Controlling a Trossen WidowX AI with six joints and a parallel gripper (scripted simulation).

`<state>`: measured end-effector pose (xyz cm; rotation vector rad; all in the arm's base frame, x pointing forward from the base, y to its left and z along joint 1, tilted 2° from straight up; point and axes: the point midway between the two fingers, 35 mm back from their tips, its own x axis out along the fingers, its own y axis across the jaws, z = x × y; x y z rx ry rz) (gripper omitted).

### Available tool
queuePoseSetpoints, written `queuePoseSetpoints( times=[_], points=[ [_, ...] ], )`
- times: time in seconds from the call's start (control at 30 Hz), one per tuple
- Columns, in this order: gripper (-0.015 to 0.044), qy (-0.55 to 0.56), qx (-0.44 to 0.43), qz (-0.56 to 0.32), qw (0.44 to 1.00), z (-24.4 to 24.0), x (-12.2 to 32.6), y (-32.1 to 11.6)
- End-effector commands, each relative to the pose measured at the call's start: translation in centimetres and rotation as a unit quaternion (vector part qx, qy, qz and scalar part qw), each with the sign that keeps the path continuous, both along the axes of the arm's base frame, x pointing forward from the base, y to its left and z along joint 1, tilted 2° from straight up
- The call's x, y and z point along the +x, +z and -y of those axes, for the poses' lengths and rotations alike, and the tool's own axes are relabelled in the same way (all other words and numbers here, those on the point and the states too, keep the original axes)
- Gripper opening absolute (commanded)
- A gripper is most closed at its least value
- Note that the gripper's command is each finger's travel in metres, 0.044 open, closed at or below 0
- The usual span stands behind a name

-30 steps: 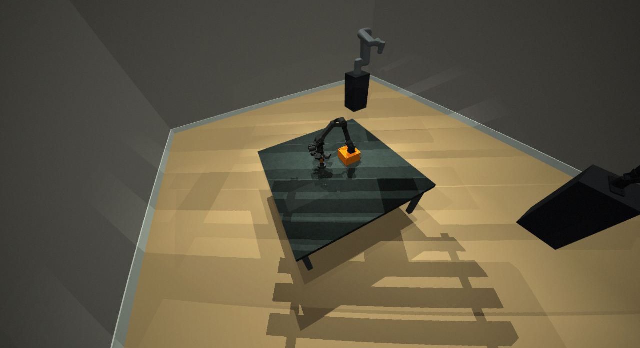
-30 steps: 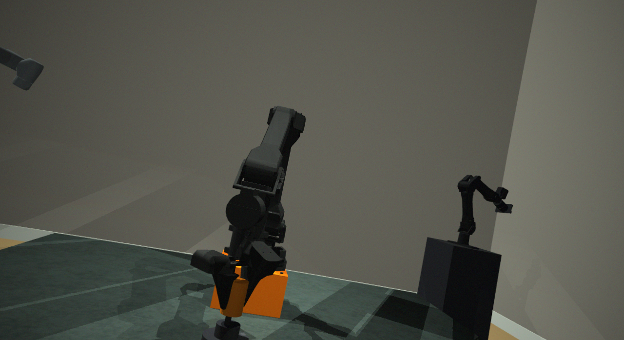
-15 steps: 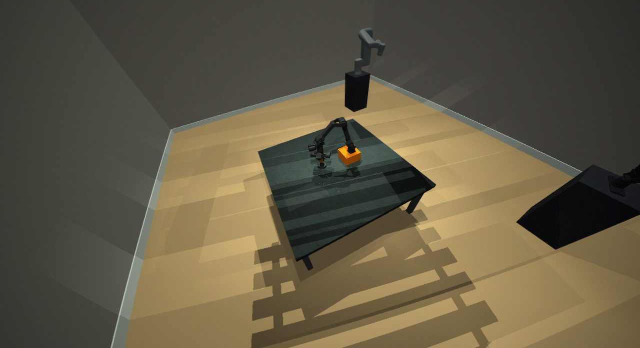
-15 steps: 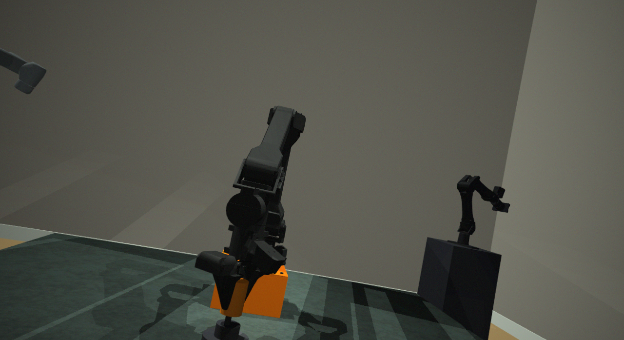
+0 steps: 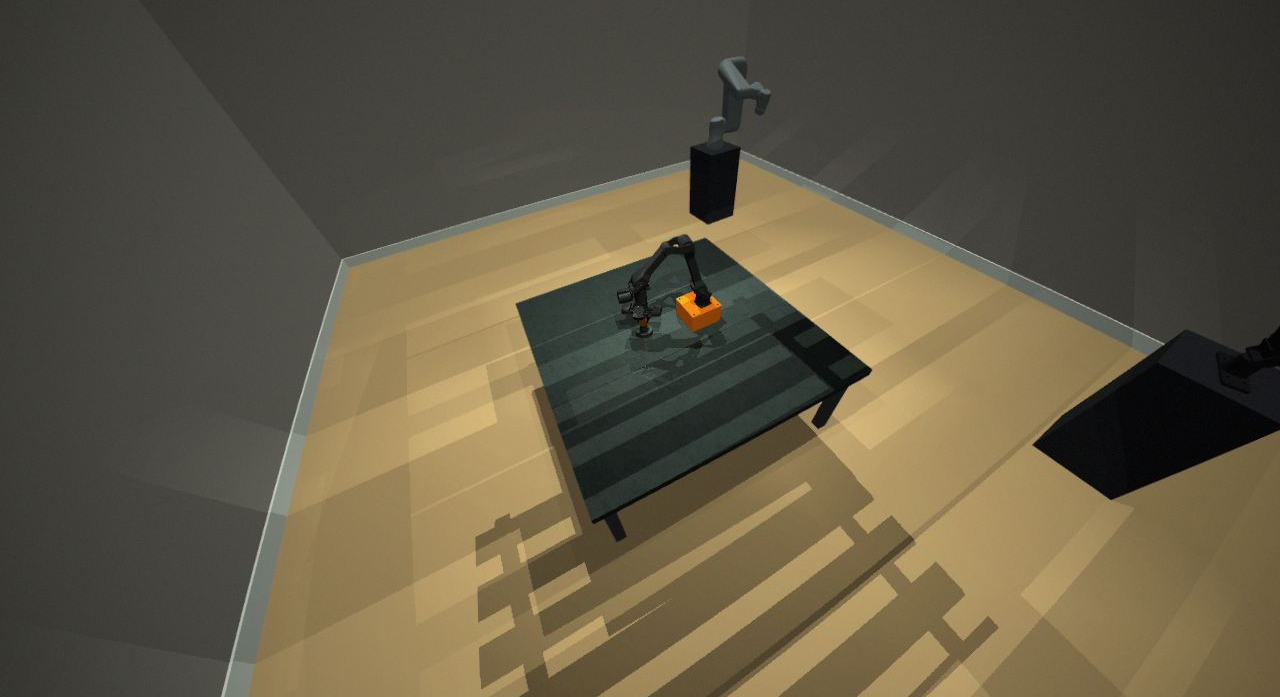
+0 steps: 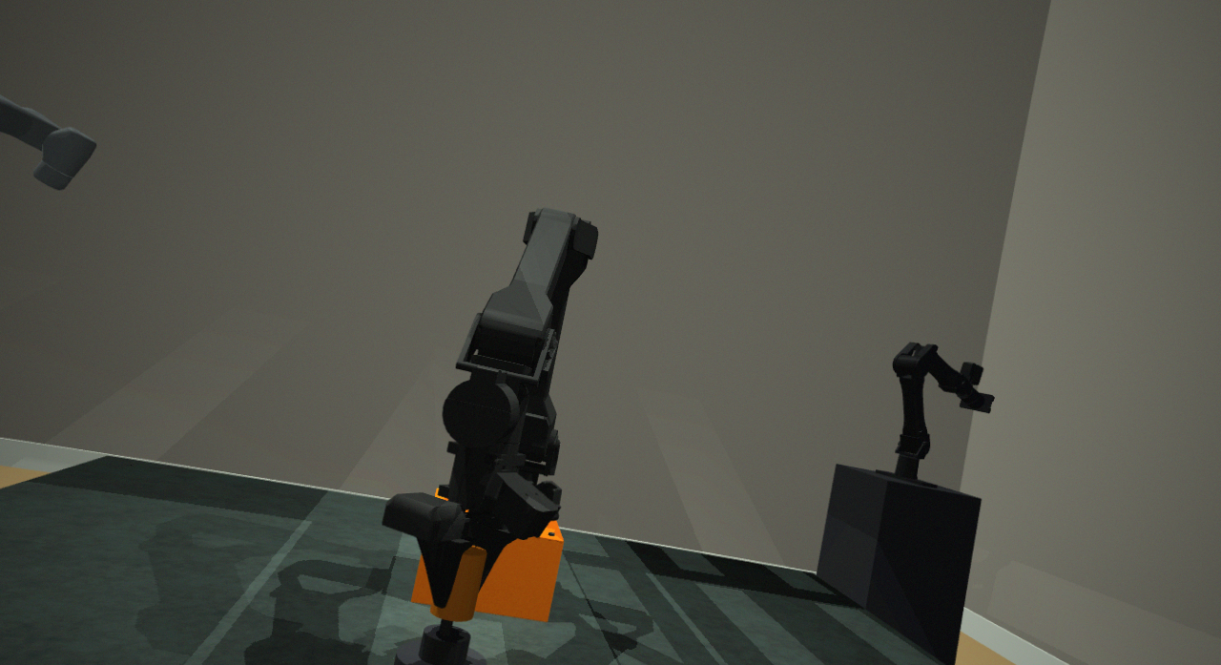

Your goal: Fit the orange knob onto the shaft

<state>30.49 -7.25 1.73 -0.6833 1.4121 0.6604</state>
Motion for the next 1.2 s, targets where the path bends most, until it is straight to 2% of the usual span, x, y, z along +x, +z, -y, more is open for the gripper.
queuePoseSetpoints(
  times=[0.0, 0.67, 0.9, 1.17],
  points=[
    [0.0, 0.003, 0.0, 0.0, 1.0, -0.02, -0.04, -0.12],
    [0.0, 0.003, 0.0, 0.0, 1.0, 0.07, 0.3, 0.4],
    [0.0, 0.103, -0.005, 0.001, 0.995, 0.1, 0.45, 0.46],
    [0.0, 0.108, -0.005, 0.001, 0.994, 0.04, 0.3, 0.18]
  ],
)
